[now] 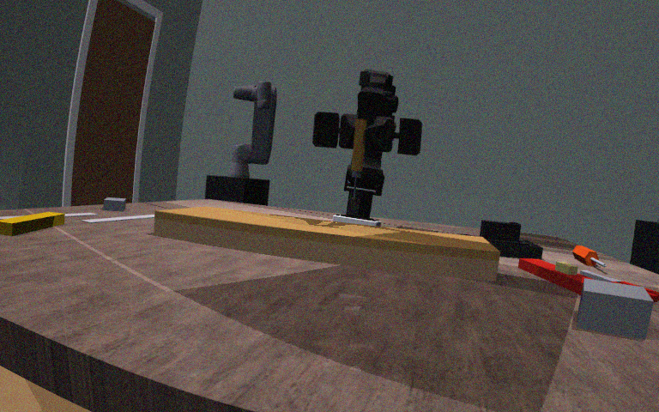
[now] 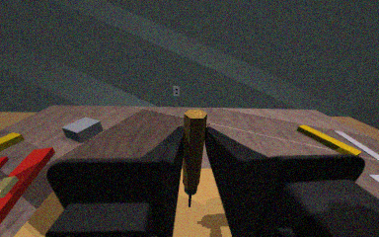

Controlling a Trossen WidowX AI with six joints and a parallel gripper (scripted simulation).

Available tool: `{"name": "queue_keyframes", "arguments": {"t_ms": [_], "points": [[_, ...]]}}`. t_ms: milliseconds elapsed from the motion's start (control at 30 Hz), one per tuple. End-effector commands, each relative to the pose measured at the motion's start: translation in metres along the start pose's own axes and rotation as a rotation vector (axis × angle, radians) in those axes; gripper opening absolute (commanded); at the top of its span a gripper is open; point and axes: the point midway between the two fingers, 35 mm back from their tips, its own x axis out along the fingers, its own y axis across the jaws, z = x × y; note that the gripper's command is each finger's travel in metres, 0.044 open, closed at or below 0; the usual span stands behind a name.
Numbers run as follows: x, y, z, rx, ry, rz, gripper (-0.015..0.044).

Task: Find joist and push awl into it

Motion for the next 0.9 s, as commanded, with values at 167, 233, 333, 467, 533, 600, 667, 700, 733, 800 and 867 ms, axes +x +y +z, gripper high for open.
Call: {"name": "queue_keyframes", "arguments": {"t_ms": [167,233,333,467,533,600,667,700,733,800,867], "points": [[0.001,0.0,-0.004,0.004,-0.003,-0.003,0.0],[0.001,0.0,-0.005,0.004,-0.003,-0.003,0.0],[0.001,0.0,-0.006,0.004,-0.003,-0.003,0.0],[0.001,0.0,-0.008,0.004,-0.003,-0.003,0.0],[0.001,0.0,-0.009,0.004,-0.003,-0.003,0.0],[0.001,0.0,-0.01,0.004,-0.003,-0.003,0.0],[0.001,0.0,-0.011,0.004,-0.003,-0.003,0.0],[0.001,0.0,-0.011,0.004,-0.003,-0.003,0.0],[0.001,0.0,-0.011,0.004,-0.003,-0.003,0.0],[0.001,0.0,-0.012,0.004,-0.003,-0.003,0.0],[0.001,0.0,-0.013,0.004,-0.003,-0.003,0.0]]}}
